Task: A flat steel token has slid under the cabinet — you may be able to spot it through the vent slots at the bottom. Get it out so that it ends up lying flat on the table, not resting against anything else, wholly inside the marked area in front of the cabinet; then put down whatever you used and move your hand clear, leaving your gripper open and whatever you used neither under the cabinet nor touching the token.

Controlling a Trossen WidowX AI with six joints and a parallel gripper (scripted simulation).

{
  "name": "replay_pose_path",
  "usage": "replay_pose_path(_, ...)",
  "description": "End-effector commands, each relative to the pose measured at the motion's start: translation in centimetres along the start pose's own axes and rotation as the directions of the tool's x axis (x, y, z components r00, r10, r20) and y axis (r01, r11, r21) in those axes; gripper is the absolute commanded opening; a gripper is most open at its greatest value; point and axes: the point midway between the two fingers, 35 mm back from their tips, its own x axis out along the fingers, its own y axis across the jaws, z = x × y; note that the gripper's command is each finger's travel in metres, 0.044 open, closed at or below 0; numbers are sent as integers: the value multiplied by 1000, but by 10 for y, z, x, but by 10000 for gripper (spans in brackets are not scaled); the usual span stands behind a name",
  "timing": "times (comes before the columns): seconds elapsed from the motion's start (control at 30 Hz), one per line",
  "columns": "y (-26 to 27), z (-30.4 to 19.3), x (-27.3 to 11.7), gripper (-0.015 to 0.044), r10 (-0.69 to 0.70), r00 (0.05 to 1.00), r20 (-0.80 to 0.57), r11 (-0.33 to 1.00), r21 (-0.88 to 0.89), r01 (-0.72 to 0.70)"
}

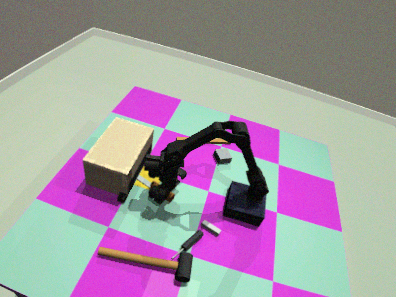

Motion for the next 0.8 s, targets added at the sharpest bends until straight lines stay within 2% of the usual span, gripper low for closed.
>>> replay_pose_path(0.0,0,-7,1,0,-1,1000,-1,1000,4,1)
replay_pose_path(0.77,1,-34,1,0,-1,1000,-3,1000,4,1)
